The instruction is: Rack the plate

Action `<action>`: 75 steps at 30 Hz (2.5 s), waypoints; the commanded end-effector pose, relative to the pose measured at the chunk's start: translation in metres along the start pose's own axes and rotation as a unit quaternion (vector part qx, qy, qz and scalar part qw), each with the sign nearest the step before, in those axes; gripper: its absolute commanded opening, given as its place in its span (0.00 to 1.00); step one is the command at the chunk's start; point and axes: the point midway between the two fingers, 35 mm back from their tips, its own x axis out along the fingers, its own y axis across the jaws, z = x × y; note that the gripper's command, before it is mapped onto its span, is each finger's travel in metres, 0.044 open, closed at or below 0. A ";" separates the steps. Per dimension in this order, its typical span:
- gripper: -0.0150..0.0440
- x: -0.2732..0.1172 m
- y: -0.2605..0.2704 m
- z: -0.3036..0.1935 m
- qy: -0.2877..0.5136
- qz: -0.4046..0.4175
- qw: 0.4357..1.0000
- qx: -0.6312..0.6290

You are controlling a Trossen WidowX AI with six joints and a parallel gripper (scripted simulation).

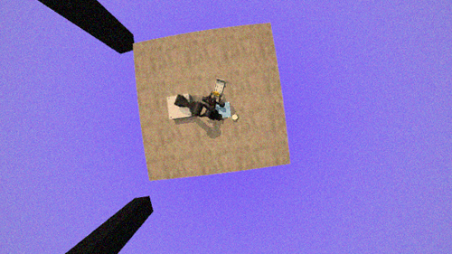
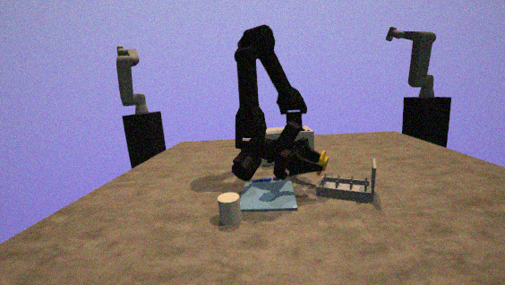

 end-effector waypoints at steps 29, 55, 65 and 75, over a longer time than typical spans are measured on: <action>0.25 0.033 0.000 -0.011 0.002 -0.001 1.000 -0.005; 0.70 0.034 0.000 -0.014 0.003 -0.001 1.000 -0.006; 0.93 0.034 0.000 -0.014 0.003 -0.001 1.000 -0.006; 0.93 0.017 -0.006 0.075 -0.004 -0.001 1.000 -0.001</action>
